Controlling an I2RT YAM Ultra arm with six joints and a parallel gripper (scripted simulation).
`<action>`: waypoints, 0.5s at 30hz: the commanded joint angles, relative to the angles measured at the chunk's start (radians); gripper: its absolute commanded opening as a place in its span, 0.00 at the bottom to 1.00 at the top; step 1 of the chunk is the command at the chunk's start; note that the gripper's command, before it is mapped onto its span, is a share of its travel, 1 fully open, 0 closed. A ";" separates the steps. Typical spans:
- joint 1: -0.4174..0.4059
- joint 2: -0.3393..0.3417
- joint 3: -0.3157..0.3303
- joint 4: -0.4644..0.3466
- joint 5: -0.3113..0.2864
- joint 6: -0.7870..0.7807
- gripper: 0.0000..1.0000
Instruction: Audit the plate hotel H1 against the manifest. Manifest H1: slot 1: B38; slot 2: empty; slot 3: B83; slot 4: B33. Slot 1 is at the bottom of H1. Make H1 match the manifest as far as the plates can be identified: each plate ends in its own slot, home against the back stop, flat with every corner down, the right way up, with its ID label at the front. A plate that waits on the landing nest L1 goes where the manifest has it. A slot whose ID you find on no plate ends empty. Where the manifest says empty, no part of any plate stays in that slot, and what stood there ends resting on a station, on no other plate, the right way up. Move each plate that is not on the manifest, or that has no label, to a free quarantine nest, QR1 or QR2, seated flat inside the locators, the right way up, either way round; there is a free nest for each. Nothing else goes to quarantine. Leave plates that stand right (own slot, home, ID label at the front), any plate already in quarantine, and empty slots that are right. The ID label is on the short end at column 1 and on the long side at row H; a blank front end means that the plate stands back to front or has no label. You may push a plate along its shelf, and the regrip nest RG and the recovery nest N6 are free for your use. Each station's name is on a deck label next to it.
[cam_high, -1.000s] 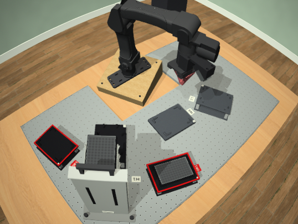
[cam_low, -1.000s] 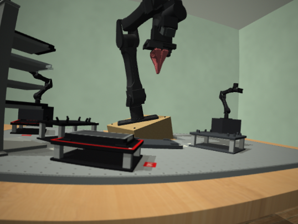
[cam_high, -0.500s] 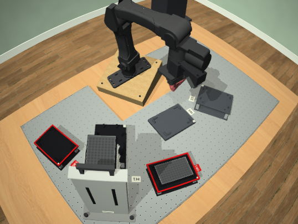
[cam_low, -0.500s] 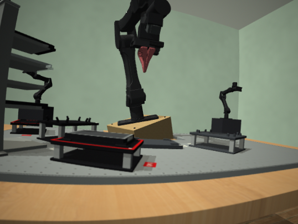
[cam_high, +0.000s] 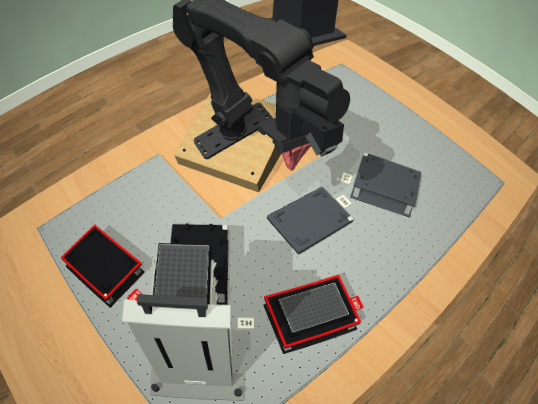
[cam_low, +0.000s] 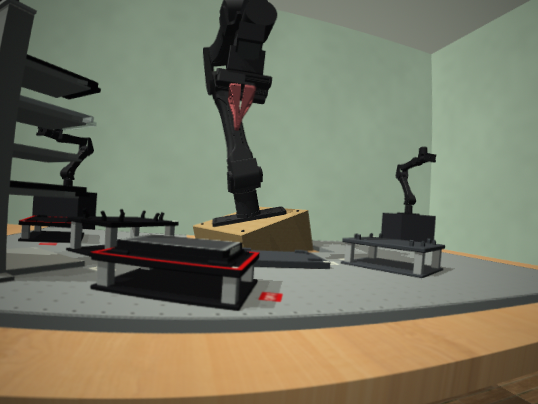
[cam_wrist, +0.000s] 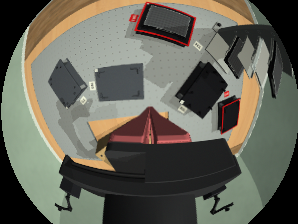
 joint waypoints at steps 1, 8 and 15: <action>-0.025 -0.046 -0.027 0.075 0.018 -0.030 0.00; -0.080 -0.117 -0.093 0.160 0.025 -0.066 0.00; -0.113 -0.207 -0.191 0.279 0.048 -0.075 0.00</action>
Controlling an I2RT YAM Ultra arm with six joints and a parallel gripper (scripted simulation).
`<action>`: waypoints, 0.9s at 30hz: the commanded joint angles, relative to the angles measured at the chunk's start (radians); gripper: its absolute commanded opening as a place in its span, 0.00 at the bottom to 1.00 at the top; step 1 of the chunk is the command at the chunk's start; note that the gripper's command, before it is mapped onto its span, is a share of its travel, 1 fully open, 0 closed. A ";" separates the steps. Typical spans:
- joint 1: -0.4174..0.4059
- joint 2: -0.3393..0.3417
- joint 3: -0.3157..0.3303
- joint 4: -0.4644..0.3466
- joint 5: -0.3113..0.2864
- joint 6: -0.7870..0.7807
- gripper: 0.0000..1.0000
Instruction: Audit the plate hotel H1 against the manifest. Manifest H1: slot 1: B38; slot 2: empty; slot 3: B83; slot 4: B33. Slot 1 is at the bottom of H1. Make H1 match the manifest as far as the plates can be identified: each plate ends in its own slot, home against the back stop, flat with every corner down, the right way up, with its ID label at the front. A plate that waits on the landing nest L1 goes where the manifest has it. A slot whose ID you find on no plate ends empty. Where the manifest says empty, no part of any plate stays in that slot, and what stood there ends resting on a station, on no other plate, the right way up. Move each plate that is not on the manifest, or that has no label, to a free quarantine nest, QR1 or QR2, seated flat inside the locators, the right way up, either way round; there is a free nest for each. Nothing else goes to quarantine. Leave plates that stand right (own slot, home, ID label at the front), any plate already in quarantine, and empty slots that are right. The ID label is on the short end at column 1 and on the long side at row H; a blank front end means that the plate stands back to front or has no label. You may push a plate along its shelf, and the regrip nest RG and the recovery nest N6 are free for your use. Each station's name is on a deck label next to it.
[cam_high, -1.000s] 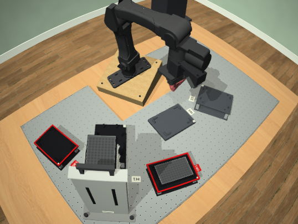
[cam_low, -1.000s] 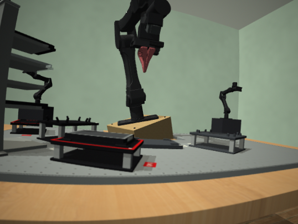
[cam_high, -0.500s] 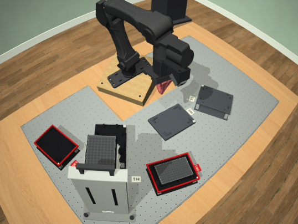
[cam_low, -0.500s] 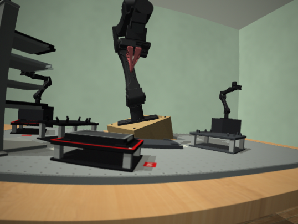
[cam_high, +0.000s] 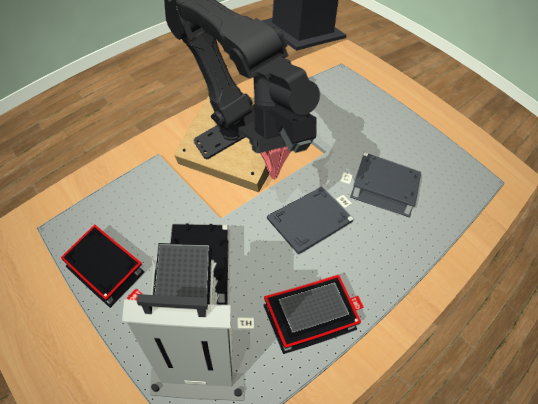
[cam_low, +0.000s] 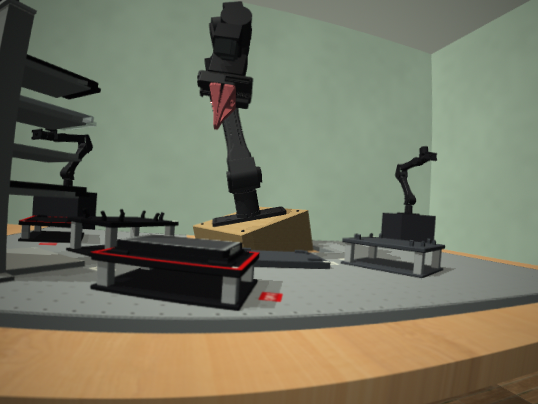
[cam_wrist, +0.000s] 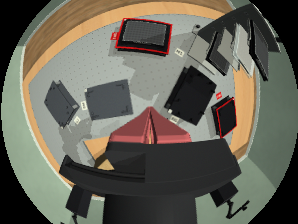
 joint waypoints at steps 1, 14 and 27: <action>0.010 -0.038 -0.030 0.076 0.022 0.009 0.00; 0.070 -0.161 -0.191 0.251 0.123 0.089 0.00; 0.142 -0.267 -0.349 0.432 0.250 0.159 0.00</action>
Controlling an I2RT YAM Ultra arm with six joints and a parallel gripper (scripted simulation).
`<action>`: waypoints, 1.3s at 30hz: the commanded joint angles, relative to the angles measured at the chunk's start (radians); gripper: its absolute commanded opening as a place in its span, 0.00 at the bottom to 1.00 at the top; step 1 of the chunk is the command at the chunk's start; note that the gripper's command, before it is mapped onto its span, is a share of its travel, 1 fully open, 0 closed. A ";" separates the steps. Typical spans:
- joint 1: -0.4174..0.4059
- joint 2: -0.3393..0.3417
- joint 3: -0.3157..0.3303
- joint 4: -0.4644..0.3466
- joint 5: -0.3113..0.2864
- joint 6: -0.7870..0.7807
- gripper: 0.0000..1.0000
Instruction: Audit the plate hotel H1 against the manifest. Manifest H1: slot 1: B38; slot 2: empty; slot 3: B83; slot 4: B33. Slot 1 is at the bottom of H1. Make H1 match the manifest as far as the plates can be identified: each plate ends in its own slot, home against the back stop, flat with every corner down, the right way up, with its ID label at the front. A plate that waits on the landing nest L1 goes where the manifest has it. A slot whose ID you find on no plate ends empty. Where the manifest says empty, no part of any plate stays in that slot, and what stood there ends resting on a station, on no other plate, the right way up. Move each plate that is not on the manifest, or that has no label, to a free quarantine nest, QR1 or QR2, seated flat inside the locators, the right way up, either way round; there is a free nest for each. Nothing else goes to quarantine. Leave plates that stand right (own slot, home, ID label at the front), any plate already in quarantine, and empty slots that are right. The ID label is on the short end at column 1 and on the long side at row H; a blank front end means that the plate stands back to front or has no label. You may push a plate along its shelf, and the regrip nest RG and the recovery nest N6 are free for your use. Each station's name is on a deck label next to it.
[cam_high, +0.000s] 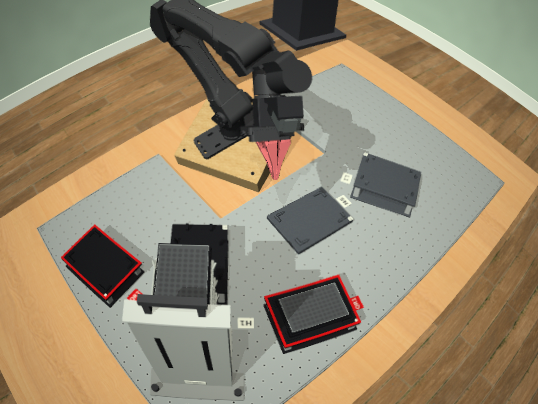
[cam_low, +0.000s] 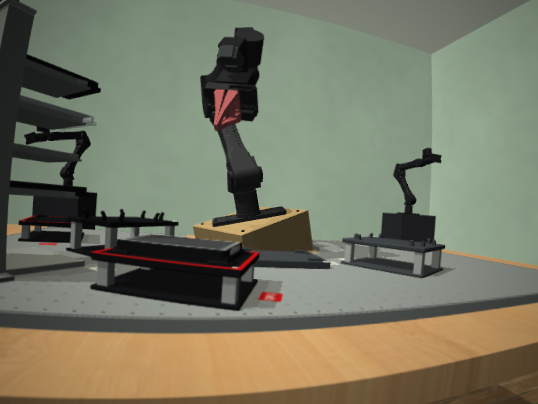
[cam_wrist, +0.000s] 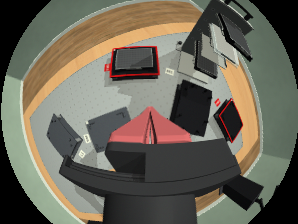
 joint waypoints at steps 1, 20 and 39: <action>0.014 -0.016 -0.011 0.062 0.046 0.023 0.00; 0.133 -0.134 -0.251 0.400 0.274 0.072 0.00; -0.066 -0.261 -0.346 0.545 0.131 -0.067 0.00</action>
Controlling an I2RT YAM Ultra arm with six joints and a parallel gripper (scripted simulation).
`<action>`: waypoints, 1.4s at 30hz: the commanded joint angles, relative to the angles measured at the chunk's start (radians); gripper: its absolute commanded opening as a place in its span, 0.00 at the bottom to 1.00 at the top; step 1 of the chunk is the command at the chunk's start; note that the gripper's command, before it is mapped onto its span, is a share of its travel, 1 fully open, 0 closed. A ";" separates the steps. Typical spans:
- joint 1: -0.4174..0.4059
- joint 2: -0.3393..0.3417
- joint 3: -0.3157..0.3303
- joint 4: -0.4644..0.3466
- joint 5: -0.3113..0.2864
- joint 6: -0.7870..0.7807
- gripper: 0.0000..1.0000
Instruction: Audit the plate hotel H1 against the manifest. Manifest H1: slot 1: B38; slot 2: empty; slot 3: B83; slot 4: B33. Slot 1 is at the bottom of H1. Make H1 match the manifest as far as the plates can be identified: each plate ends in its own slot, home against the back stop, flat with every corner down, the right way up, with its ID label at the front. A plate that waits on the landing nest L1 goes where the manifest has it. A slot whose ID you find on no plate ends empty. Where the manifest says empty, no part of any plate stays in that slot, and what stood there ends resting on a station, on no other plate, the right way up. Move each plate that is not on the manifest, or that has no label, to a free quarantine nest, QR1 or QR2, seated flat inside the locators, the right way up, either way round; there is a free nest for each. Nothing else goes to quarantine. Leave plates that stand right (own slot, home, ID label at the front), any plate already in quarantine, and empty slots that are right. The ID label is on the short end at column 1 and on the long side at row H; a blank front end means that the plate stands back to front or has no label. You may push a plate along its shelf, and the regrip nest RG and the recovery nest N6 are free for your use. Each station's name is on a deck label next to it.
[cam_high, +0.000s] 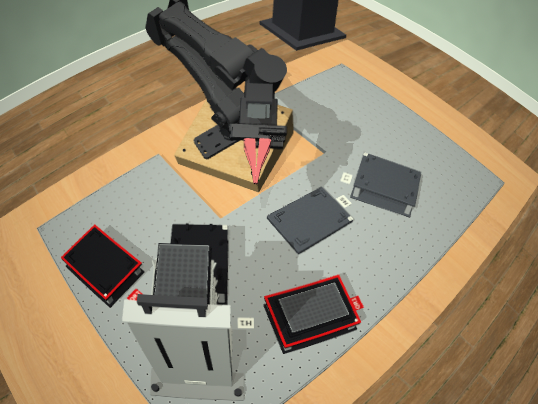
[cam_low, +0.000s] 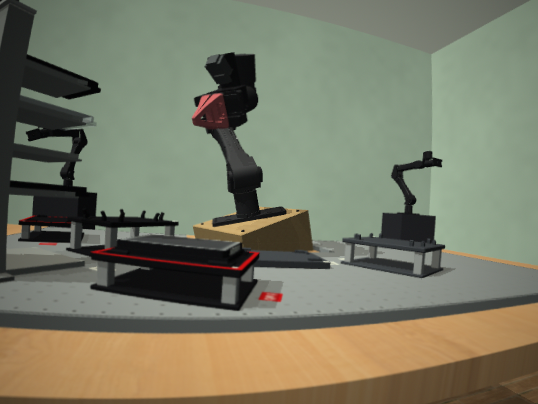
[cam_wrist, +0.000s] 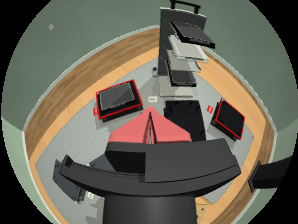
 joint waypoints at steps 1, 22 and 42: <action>-0.063 -0.026 0.004 0.004 -0.088 -0.050 0.00; -0.590 -0.113 0.015 -0.020 -0.594 -0.219 0.00; -1.005 -0.065 0.050 -0.007 -0.995 -0.324 0.00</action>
